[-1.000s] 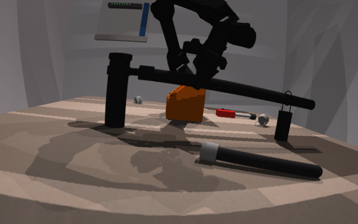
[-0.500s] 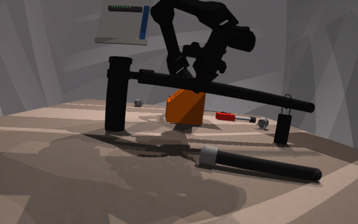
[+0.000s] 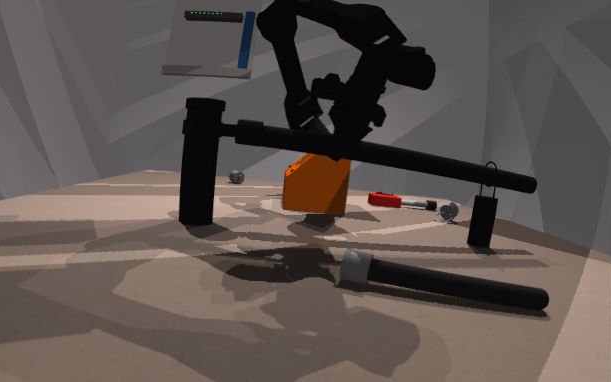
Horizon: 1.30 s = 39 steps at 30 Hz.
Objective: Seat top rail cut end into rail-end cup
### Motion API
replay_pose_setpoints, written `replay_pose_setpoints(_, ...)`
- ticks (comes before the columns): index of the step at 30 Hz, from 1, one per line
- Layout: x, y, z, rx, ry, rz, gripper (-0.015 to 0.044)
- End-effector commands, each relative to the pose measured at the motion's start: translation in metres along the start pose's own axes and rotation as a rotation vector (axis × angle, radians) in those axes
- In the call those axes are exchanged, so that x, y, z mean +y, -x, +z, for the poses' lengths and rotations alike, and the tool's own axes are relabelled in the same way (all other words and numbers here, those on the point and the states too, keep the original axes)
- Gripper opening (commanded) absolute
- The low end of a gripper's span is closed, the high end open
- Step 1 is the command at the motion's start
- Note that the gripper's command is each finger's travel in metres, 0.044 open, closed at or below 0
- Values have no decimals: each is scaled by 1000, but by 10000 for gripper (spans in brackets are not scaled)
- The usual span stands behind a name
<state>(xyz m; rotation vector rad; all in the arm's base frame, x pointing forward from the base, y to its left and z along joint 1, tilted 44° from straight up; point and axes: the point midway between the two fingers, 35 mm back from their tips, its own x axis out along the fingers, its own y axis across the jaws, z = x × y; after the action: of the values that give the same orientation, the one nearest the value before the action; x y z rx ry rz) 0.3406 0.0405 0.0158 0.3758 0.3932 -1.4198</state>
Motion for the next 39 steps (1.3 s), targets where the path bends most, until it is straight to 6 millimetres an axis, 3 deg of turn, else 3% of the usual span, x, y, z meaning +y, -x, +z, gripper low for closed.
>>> replay_pose_setpoints(1,0,0,0,-2,1,2,0)
replay_pose_setpoints(30,2,3,16,-3,1,2,0)
replay_pose_setpoints(31,0,0,2,19,-1,-8,0)
replay_pose_setpoints(39,0,0,1,19,-1,-8,0)
